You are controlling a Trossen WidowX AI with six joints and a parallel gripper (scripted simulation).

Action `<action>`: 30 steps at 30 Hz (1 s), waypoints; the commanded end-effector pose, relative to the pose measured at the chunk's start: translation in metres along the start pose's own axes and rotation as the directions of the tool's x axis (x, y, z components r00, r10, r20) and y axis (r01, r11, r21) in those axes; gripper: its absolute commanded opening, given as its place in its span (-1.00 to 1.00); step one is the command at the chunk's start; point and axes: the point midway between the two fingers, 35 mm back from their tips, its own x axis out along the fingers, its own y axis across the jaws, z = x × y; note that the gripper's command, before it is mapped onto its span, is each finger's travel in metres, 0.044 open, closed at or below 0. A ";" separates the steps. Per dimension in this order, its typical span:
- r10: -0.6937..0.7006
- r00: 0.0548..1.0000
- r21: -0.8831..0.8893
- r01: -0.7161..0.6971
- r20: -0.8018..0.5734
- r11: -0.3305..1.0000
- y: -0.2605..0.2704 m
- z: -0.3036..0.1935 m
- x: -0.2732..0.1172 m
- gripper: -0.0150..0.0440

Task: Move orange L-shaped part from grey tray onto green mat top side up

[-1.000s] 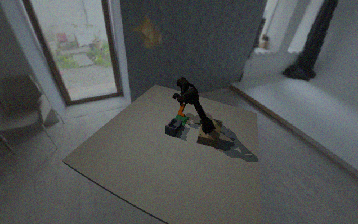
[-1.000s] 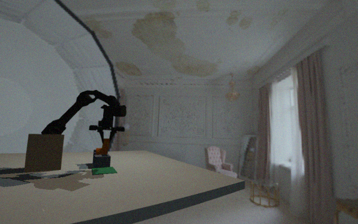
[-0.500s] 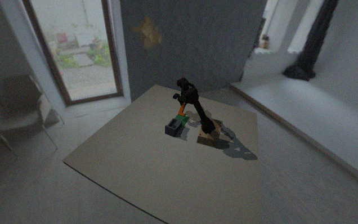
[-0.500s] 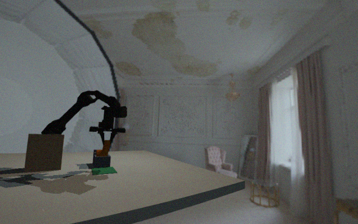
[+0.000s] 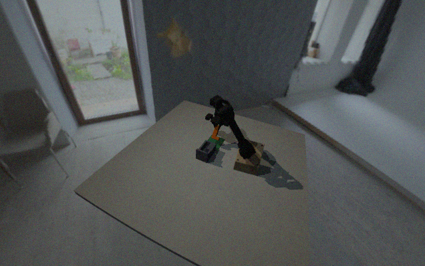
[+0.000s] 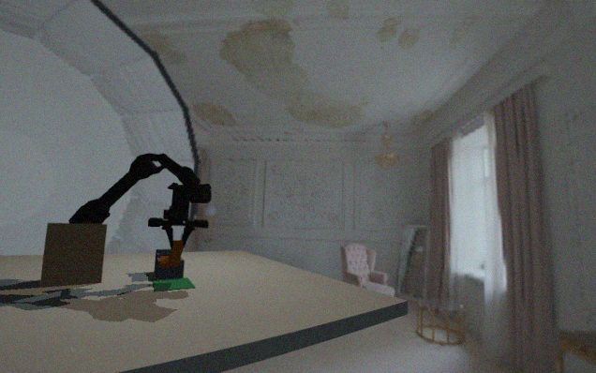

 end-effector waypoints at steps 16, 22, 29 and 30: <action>-0.001 1.000 0.009 0.001 0.008 1.000 0.001 0.001 0.030 -0.49; -0.001 1.000 0.009 0.001 0.009 1.000 0.001 0.001 0.040 -0.49; -0.001 1.000 0.009 0.001 0.009 1.000 0.001 0.002 0.049 -0.49; -0.001 1.000 0.009 0.001 0.009 1.000 0.001 0.002 0.049 -0.49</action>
